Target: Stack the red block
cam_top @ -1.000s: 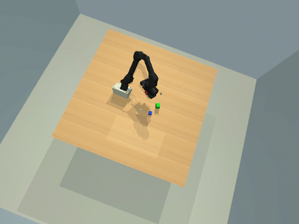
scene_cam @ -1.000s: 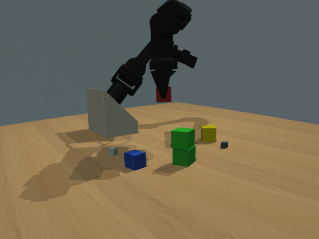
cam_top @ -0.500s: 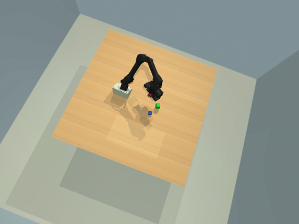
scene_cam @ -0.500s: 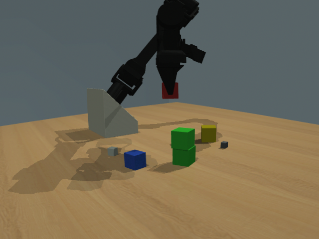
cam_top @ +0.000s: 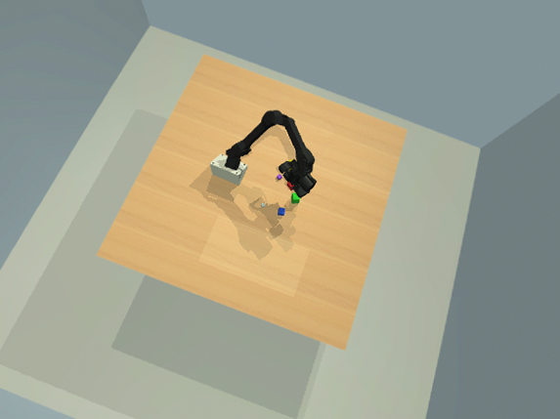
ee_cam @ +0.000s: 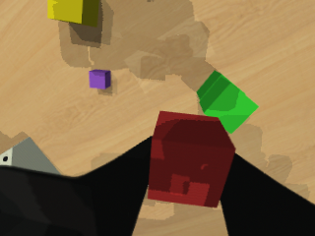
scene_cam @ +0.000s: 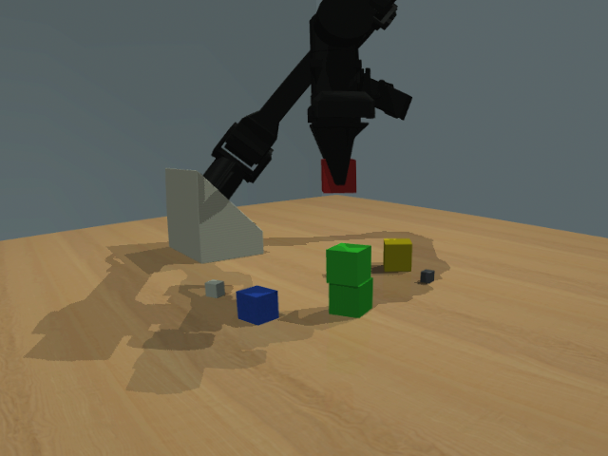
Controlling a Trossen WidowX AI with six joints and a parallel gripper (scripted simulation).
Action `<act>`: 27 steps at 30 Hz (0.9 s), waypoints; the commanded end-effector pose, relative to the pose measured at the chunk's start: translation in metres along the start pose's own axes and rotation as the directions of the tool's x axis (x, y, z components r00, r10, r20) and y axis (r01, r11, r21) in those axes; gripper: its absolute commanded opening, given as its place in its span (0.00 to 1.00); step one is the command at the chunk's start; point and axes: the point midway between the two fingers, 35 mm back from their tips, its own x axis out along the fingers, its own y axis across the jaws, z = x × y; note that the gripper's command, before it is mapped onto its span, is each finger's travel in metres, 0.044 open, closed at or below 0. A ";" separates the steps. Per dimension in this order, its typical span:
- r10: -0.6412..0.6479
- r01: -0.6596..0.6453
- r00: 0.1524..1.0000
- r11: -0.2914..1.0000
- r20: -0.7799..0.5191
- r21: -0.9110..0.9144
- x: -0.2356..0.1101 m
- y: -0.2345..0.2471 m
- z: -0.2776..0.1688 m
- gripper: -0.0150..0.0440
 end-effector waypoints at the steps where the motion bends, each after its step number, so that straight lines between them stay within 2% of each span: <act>1: 0.011 -0.011 1.000 1.000 0.003 0.009 0.005 -0.014 0.002 0.25; 11: 0.010 -0.010 1.000 1.000 0.004 0.007 0.010 -0.046 0.007 0.25; 27: 0.010 -0.010 1.000 1.000 0.005 0.007 0.043 -0.046 0.008 0.25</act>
